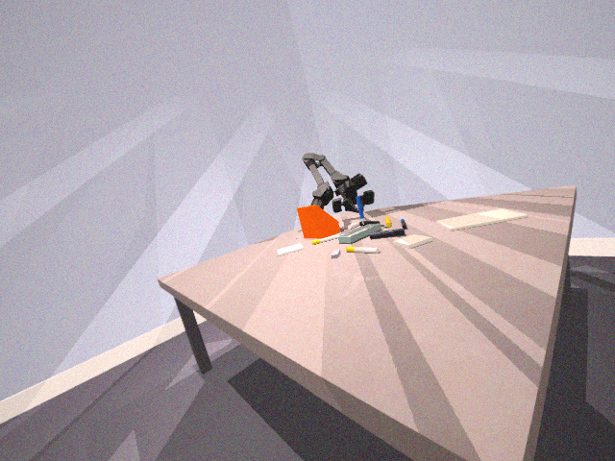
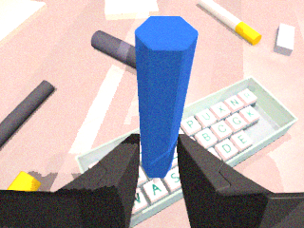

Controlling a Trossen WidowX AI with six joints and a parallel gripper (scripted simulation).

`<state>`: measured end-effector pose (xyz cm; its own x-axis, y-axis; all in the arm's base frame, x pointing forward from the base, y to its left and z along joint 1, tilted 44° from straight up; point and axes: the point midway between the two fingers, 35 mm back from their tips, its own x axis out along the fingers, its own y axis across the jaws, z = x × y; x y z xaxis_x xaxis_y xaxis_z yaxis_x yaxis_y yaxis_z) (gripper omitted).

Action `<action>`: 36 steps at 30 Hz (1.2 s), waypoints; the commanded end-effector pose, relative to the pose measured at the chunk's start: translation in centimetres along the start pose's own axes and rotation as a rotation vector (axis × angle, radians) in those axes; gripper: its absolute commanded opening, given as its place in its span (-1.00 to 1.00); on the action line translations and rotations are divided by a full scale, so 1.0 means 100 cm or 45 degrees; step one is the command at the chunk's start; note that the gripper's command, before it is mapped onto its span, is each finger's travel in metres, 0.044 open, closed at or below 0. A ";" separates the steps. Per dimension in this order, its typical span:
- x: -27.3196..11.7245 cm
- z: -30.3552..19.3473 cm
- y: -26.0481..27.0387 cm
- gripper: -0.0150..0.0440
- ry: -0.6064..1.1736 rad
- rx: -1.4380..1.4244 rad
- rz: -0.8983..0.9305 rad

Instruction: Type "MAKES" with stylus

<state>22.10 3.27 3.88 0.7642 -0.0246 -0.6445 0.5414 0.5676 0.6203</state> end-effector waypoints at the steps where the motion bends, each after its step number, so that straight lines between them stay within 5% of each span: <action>1: 0.001 -0.003 -0.001 -0.49 -0.007 0.005 -0.003; 4: 0.002 -0.003 -0.001 -0.22 -0.006 0.005 -0.004; 36: 0.013 -0.017 -0.001 -0.22 -0.003 0.006 -0.008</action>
<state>22.46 4.52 2.36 0.7619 -0.0260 -0.6472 0.5449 0.5657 0.6189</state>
